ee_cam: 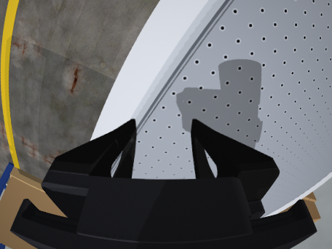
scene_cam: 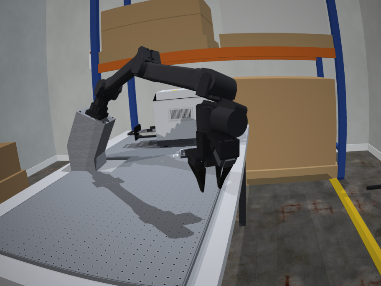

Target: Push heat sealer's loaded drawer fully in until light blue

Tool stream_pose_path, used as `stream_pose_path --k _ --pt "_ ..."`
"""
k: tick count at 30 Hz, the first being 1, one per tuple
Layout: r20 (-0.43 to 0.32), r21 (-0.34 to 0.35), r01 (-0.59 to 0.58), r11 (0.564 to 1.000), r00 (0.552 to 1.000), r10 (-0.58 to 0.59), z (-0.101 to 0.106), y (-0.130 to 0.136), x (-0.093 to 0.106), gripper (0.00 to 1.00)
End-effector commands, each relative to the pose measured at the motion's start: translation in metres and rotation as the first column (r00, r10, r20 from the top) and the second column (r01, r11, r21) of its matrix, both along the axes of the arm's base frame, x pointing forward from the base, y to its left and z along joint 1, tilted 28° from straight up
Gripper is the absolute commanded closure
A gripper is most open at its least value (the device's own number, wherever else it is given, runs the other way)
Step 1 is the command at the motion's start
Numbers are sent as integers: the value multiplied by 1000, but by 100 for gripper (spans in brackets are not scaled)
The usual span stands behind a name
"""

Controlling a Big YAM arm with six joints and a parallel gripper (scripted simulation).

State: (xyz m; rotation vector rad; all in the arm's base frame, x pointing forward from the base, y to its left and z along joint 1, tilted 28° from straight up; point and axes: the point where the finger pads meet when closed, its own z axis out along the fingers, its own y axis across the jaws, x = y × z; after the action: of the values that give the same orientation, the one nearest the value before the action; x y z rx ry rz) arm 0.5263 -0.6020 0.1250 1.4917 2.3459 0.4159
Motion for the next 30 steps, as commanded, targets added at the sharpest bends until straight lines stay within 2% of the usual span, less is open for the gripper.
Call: stream_pose_path --k 1,5,6,7,9,10,13,14,15,16,20,21,22,27,28,29,30 --pt "35 -44 -11 999 999 12 39 18 23 55" --pt "36 -43 -11 999 999 12 39 25 30 55" --pt "34 -65 -62 996 997 64 42 26 35 55" --pt "10 -45 -96 994 995 96 19 28 37 55" --pt "10 -45 -96 994 995 96 19 28 37 55" --pt "7 -47 -91 995 996 91 19 21 29 55" --pt "7 -47 -110 993 994 110 19 41 48 55" --pt "39 -82 -90 993 995 93 61 45 49 55" --pt "46 -91 -87 992 995 92 62 46 54 55" --pt "19 -55 -89 994 996 91 38 53 53 55" --pt "20 -54 -89 995 996 90 38 65 63 55" --pt "33 -96 -139 986 989 143 61 66 67 55" --pt "-6 -55 -174 983 985 174 18 69 71 55" --pt "-8 -56 -189 980 982 189 18 78 78 55" --pt "22 -100 -183 978 982 186 60 83 79 55" --pt "18 -85 -167 982 986 169 57 87 81 55" --pt "0 -60 -168 984 986 169 37 92 81 55"
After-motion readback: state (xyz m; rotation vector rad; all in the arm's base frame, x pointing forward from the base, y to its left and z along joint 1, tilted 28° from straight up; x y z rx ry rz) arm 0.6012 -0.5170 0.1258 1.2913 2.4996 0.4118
